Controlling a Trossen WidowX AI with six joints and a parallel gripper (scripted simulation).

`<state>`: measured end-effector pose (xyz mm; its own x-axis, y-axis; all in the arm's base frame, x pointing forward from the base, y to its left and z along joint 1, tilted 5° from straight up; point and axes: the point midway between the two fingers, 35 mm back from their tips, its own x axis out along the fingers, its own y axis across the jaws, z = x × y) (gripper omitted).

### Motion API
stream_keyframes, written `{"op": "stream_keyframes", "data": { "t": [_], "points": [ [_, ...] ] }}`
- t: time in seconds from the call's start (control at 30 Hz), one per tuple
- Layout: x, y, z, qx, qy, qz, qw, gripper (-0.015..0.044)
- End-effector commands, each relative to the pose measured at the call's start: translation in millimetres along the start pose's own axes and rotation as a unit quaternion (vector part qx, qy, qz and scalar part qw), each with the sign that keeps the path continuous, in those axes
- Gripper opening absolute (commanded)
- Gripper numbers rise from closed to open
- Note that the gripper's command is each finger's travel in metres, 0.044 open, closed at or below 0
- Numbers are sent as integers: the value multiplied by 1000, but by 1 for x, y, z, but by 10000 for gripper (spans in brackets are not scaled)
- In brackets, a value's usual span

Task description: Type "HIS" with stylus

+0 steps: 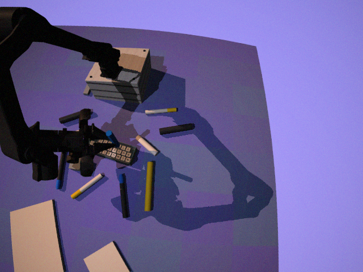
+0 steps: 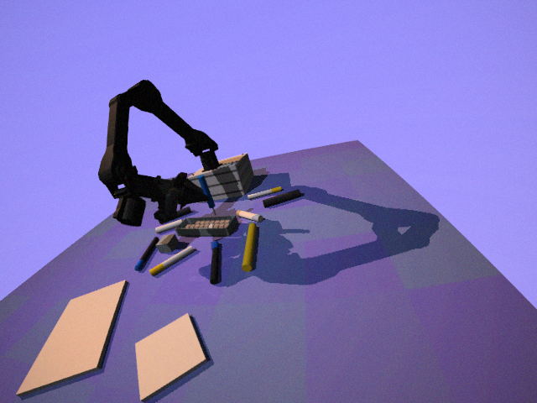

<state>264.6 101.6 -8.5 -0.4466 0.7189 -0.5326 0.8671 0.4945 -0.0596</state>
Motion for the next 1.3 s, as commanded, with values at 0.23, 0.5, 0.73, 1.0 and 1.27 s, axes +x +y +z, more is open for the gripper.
{"op": "stream_keyframes", "data": {
  "t": [0.23, 0.5, 0.73, 1.0, 1.27],
  "points": [
    [-49, -28, 25, 2, -3, 3, 1000, 0],
    [-63, -41, 31, 1, 0, 2, 1000, 0],
    [-54, -40, 48, 1, -1, 3, 1000, 0],
    [-53, -39, 49, 1, -1, 3, 1000, 0],
    [-53, -39, 49, 1, -1, 3, 1000, 0]
  ]
}}
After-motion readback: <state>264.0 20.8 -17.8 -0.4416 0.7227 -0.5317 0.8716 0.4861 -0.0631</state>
